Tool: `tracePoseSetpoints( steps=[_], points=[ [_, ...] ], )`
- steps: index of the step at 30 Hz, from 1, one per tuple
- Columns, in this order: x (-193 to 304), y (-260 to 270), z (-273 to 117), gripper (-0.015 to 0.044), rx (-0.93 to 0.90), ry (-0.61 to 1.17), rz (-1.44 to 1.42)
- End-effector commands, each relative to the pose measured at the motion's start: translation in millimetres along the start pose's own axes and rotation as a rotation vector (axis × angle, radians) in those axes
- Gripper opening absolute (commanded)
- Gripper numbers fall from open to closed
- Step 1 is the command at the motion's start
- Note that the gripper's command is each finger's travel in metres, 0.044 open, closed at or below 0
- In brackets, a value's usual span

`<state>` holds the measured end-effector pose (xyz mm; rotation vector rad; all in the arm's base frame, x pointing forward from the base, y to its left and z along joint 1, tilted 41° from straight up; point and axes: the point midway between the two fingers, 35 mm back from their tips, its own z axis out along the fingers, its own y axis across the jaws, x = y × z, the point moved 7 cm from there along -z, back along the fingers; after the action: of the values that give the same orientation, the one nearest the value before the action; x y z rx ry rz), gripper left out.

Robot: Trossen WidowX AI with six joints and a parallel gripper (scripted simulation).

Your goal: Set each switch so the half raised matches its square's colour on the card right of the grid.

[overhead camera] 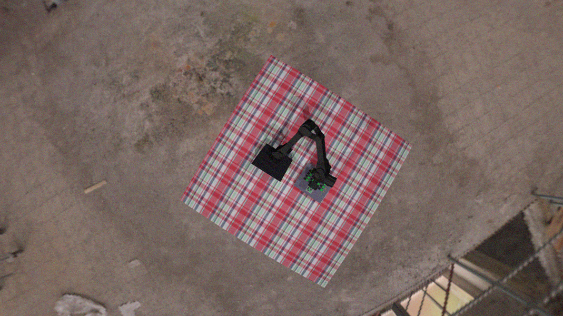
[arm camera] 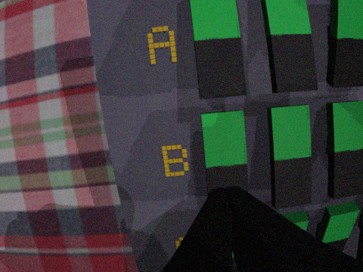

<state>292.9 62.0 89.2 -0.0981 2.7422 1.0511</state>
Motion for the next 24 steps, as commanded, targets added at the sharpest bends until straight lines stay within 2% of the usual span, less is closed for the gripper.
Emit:
tracePoseSetpoints(
  steps=[1,24],
  points=[
    [0.1,-0.8,1.2,0.0000,0.005,0.001,0.006],
    [0.2,-0.8,4.2,0.0000,0.005,0.000,0.006]
  ],
)
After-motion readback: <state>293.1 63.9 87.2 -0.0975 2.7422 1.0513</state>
